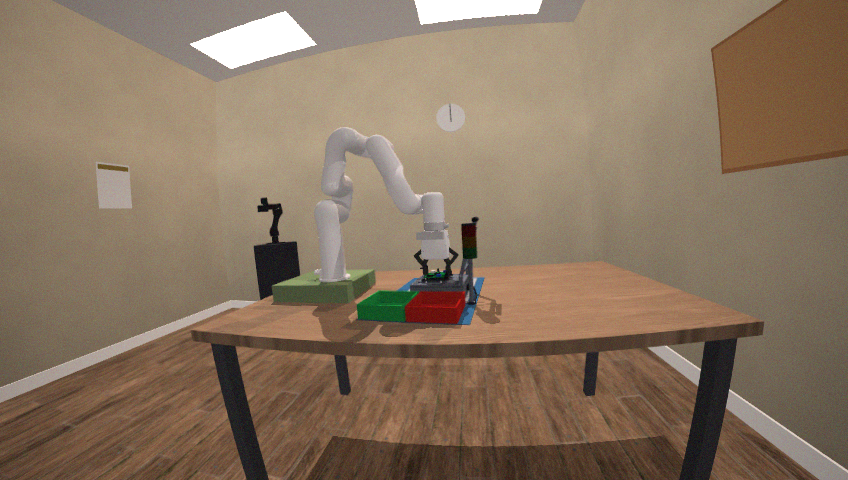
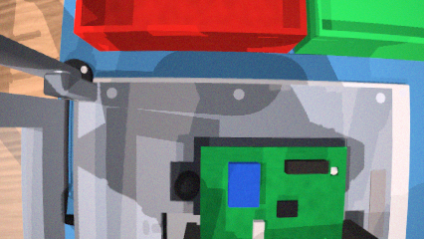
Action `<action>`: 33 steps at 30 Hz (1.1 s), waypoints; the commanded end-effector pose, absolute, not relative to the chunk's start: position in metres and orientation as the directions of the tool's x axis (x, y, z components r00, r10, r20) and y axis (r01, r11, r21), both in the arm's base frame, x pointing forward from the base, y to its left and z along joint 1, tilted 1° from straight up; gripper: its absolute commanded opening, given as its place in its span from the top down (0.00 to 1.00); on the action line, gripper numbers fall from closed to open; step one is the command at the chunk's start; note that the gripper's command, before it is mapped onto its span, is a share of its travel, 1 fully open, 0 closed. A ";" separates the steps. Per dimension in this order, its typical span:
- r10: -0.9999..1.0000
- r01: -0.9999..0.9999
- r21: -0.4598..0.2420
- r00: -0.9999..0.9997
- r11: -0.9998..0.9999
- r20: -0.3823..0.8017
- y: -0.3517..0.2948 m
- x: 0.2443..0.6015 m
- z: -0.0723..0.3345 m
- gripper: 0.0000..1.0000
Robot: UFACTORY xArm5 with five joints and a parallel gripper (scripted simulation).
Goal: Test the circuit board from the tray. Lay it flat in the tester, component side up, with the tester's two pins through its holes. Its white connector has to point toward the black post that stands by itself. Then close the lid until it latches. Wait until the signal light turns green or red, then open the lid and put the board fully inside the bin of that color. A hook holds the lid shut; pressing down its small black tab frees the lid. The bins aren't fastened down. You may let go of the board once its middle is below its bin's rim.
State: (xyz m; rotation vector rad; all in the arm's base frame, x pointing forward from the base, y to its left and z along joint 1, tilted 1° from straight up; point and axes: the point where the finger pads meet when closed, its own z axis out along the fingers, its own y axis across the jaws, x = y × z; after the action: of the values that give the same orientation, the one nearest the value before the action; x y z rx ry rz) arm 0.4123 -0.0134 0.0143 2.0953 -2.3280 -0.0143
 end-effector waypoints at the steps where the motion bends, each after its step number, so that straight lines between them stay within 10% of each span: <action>1: -0.994 -0.994 0.008 -0.105 0.105 0.001 -0.014 0.414 0.015 0.21; 13: -0.994 -0.994 0.008 -0.105 0.105 0.001 -0.013 0.414 0.012 0.21; 14: -0.994 -0.994 0.008 -0.105 0.105 0.001 -0.013 0.414 0.012 0.00; 33: -0.994 -0.994 0.008 -0.105 0.105 0.001 -0.013 0.414 0.012 0.00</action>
State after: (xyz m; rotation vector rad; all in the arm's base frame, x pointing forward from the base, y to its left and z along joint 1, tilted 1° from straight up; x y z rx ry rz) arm 0.4129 -0.0134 0.0112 2.0959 -2.3291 -0.0124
